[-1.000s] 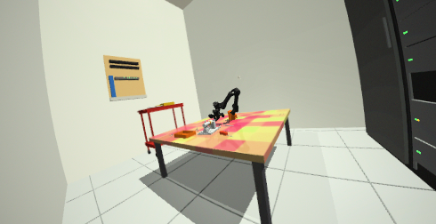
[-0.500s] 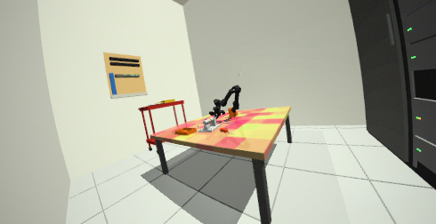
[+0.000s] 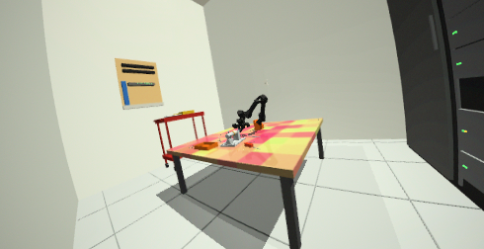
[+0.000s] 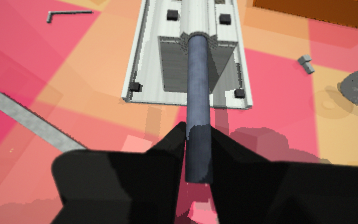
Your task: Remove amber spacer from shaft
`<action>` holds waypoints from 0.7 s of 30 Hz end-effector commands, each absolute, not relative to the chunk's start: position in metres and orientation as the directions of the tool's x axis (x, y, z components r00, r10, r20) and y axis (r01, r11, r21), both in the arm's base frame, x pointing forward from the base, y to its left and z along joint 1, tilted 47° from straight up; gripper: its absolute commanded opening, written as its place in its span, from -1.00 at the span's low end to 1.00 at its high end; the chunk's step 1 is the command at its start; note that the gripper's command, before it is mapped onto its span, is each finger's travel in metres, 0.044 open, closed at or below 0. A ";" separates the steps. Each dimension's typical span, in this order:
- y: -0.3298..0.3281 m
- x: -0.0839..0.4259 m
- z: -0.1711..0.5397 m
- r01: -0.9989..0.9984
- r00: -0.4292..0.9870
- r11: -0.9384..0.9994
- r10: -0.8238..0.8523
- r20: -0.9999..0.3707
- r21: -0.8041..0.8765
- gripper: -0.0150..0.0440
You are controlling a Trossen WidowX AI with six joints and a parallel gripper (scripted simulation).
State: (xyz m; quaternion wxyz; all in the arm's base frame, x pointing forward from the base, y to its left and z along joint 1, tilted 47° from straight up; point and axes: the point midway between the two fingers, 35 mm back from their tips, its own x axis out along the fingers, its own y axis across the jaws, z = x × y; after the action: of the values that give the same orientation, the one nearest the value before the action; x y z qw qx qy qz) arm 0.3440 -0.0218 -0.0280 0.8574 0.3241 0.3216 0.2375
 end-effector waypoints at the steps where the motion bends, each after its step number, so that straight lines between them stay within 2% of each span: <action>1: -0.021 0.343 -0.028 -0.204 0.679 0.676 0.619 -0.395 0.708 -0.49; 21: -0.022 0.341 -0.028 -0.204 0.679 0.676 0.619 -0.395 0.708 -0.49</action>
State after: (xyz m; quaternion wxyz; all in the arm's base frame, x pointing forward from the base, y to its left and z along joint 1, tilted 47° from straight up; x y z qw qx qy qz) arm 0.3422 -0.0221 -0.0283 0.8574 0.3241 0.3217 0.2375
